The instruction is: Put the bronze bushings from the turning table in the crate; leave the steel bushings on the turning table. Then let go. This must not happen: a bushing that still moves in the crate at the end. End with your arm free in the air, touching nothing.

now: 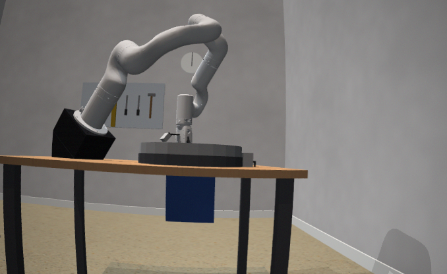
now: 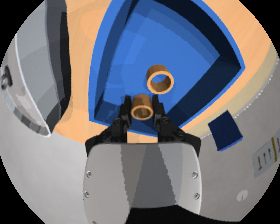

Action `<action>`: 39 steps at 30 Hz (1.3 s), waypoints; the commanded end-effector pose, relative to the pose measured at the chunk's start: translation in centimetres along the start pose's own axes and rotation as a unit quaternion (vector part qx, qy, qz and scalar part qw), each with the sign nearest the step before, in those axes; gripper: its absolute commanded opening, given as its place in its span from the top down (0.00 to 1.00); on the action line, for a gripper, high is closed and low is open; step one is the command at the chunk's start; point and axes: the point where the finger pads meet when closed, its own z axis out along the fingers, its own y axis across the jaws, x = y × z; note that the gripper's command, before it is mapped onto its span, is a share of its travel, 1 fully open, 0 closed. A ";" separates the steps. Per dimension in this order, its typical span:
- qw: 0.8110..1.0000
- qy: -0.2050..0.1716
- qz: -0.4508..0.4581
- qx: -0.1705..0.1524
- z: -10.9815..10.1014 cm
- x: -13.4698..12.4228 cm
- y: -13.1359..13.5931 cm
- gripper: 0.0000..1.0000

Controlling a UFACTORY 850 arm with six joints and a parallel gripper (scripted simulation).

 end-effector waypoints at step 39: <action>1.000 -0.001 0.000 0.000 0.7 -0.1 0.0 1.00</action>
